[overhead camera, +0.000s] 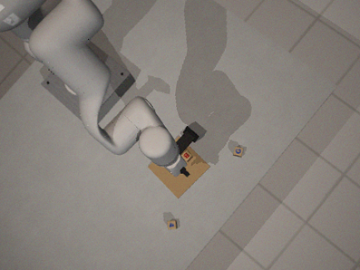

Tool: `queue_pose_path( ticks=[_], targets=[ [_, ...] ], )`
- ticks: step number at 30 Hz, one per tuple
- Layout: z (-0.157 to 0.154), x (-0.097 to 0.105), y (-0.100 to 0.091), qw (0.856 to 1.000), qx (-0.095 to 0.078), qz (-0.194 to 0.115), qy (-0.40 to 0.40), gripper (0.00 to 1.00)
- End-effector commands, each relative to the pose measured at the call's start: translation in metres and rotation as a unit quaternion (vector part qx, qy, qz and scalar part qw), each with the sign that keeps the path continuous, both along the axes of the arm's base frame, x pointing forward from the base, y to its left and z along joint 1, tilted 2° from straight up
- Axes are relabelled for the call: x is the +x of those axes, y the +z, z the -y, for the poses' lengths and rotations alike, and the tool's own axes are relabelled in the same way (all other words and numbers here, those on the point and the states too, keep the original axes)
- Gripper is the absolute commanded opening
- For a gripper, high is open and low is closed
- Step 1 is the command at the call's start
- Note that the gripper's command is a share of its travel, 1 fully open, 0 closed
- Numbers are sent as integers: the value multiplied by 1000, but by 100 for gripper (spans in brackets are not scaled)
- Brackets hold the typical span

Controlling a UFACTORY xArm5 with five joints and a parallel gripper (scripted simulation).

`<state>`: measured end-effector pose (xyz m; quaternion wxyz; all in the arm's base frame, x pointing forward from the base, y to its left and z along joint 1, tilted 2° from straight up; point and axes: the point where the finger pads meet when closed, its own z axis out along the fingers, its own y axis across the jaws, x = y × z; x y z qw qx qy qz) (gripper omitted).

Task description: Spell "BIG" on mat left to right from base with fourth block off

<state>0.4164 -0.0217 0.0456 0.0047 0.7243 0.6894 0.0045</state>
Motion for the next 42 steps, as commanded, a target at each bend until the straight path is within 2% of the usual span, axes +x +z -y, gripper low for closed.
queue_pose_path(
  ticks=[1, 23, 25, 27, 33, 35, 37, 40, 42],
  targets=[
    [0, 1, 4, 1000, 0, 1, 0, 100],
    [0, 1, 4, 1000, 0, 1, 1, 100],
    [-12, 16, 5, 1000, 0, 1, 25, 100],
    [-39, 43, 5, 997, 0, 2, 74, 100],
    [-86, 80, 3, 989, -1, 3, 150, 100],
    [-105, 91, 1, 984, -1, 3, 177, 100],
    [-105, 91, 1, 984, -1, 3, 177, 100],
    [-147, 112, -3, 972, -1, 4, 234, 100],
    [-154, 115, -4, 970, -1, 4, 242, 100]
  ],
)
